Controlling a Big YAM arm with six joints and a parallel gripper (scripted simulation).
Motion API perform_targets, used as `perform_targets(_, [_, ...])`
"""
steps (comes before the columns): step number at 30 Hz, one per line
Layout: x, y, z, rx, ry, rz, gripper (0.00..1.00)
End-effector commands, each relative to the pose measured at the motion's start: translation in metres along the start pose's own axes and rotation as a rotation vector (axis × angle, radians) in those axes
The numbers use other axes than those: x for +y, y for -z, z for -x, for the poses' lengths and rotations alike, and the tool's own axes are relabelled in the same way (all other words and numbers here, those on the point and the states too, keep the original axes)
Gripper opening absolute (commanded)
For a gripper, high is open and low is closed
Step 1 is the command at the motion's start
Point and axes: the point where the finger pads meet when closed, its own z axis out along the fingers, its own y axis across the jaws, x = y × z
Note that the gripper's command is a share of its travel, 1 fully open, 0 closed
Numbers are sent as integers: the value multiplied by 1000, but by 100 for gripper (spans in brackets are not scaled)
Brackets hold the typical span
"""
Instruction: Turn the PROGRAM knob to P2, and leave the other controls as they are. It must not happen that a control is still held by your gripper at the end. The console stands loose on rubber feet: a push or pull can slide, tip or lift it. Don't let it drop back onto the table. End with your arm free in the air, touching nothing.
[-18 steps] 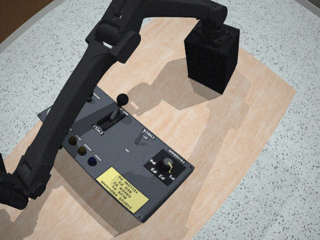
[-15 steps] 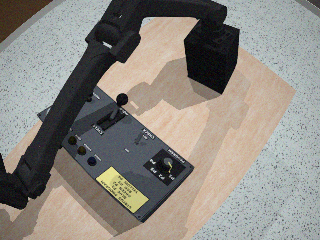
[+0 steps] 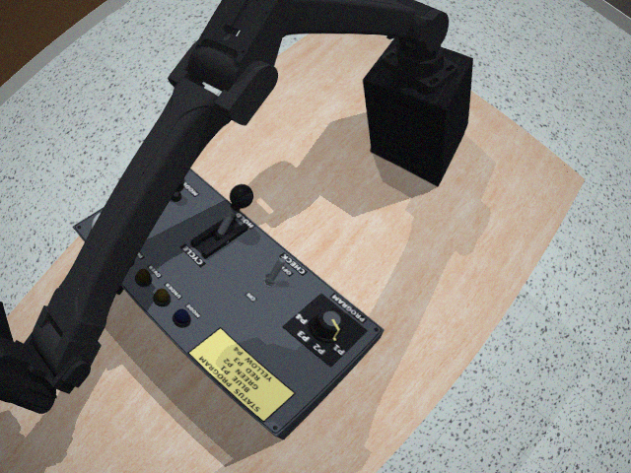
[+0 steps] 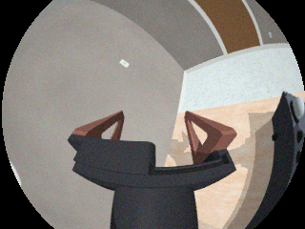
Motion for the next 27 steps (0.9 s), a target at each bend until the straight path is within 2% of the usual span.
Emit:
perform_targets(1, [31,3,26,-21,-47,28,100])
perform_targets(9, [42,31,25,18,-7,61,100])
perform_targets(14, [38,64,15,82,76,94,100])
perform_targets(16, [38,64,15,82,76,94,100])
perform_targets(21, [24,118,3,182,206,149,100])
perform_targets(27, [-17,206,-4,332,409,245,100])
